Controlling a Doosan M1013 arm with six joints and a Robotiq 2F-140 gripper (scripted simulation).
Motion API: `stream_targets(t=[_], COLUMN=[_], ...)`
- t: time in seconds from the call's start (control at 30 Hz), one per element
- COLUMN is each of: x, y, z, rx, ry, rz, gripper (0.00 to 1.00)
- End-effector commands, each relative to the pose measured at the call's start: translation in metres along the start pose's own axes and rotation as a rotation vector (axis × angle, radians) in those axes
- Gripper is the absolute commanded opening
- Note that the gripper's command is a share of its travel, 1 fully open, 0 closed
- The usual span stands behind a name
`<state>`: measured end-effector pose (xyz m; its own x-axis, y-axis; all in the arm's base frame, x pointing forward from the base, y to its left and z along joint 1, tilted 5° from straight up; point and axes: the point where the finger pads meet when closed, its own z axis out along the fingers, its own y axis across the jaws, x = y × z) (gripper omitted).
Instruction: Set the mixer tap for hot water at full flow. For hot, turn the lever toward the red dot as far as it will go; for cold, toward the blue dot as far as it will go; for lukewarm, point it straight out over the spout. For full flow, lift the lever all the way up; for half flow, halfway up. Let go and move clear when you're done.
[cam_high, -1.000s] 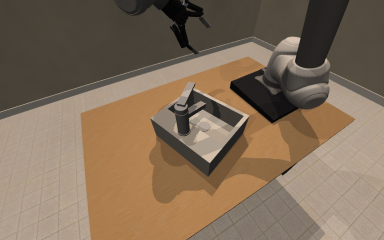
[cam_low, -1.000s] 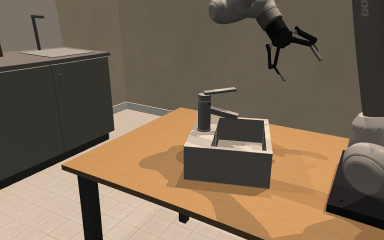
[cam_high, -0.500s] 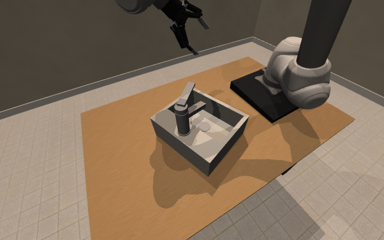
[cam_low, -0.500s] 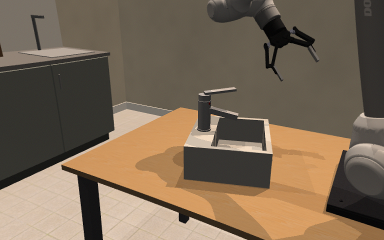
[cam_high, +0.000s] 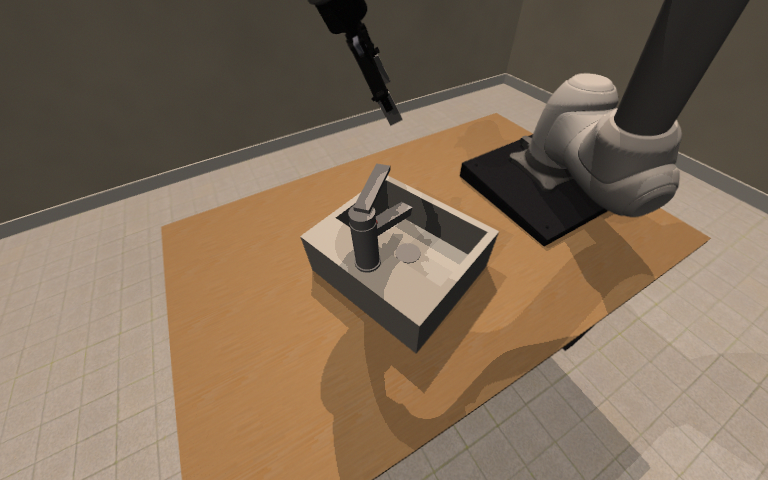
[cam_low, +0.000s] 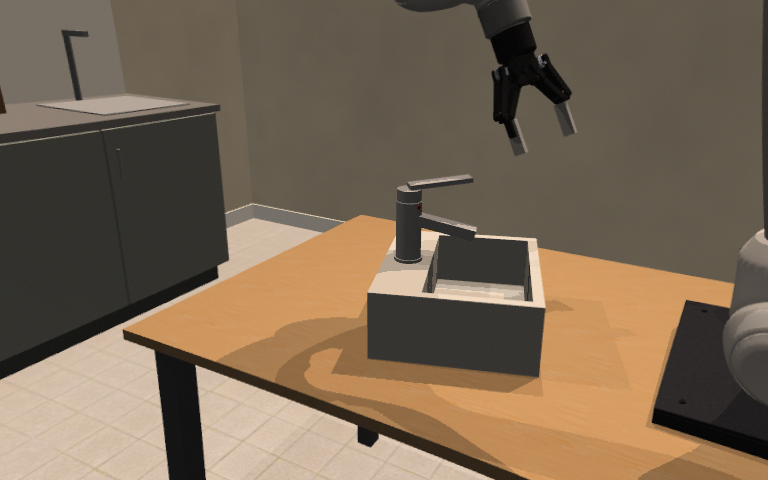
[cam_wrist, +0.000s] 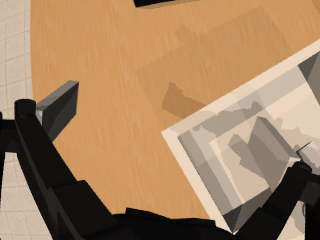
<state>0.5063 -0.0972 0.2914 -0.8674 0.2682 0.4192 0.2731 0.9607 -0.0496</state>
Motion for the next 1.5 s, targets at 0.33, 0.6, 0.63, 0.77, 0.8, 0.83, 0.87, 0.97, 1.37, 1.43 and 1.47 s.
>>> stream_targets(t=[0.33, 0.6, 0.63, 0.77, 0.8, 0.83, 0.87, 0.97, 1.37, 1.43, 1.47], x=[-0.019, -0.017, -0.016, -0.016, -0.016, -0.016, -0.016, -0.016, -0.016, -0.016, -0.016], y=[0.109, 0.167, 0.171, 0.175, 0.175, 0.175, 0.175, 0.175, 0.175, 0.175, 0.175], z=[-0.047, -0.076, -0.078, -0.080, -0.080, -0.080, -0.080, -0.080, -0.080, -0.080, -0.080], rx=[0.040, 0.110, 0.116, 0.122, 0.122, 0.122, 0.122, 0.122, 0.122, 0.122, 0.122], ry=[-0.288, -0.434, -0.444, -0.453, -0.453, -0.453, -0.453, -0.453, -0.453, -0.453, -0.453], rz=[-0.704, -1.060, -1.086, -1.107, -1.107, -1.107, -1.107, -1.107, -1.107, -1.107, -1.107], gripper=[1.00, 1.00, 1.00, 1.00, 1.00, 1.00, 0.00, 0.00, 0.00, 0.00, 0.00])
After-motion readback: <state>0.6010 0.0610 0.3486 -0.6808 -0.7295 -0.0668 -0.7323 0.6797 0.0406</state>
